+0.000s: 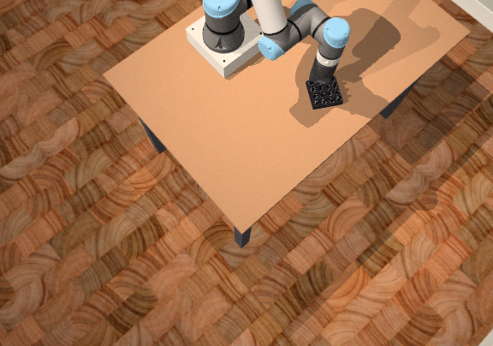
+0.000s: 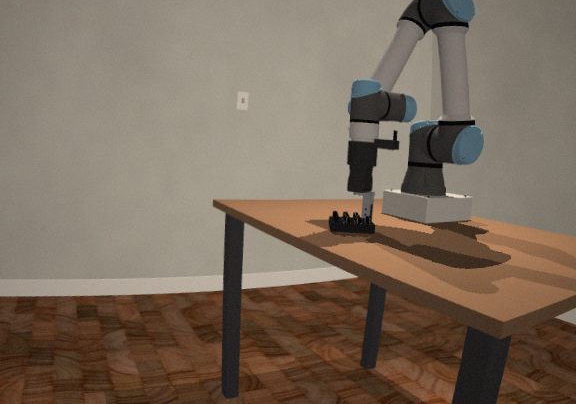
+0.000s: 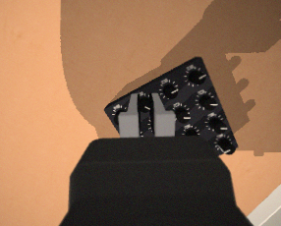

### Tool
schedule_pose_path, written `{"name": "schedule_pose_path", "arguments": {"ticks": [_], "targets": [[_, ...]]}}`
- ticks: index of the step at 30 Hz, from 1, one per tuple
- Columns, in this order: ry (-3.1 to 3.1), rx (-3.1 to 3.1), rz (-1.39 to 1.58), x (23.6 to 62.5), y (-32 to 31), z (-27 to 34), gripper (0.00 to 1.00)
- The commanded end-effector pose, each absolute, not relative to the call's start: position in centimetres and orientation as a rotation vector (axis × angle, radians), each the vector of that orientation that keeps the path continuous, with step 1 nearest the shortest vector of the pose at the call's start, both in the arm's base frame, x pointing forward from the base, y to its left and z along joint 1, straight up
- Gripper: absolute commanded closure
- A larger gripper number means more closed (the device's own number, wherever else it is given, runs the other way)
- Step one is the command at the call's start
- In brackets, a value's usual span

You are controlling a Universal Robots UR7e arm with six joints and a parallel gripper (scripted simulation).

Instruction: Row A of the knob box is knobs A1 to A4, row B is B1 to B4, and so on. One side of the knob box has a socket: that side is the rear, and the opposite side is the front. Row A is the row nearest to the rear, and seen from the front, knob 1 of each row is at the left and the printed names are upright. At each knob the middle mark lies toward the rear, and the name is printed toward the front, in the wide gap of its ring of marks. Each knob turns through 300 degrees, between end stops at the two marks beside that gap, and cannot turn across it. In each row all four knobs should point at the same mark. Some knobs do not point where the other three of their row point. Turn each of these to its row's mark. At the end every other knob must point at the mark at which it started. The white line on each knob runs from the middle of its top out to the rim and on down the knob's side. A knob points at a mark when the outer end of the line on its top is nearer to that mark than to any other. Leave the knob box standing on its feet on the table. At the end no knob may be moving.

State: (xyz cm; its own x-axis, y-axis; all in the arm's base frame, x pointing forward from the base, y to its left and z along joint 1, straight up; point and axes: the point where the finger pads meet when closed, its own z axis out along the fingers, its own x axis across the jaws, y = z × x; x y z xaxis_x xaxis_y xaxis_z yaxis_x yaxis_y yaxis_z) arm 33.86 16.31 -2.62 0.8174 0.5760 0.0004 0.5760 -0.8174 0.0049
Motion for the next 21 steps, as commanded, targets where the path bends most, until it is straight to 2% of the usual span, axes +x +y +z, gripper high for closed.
{"name": "schedule_pose_path", "arguments": {"ticks": [1, 21], "targets": [[1.096, 2.943, 0.006, 33.90, 16.31, -2.59, 0.70], [1.499, 2.759, 0.005, 33.90, 16.31, -2.59, 0.70]]}}
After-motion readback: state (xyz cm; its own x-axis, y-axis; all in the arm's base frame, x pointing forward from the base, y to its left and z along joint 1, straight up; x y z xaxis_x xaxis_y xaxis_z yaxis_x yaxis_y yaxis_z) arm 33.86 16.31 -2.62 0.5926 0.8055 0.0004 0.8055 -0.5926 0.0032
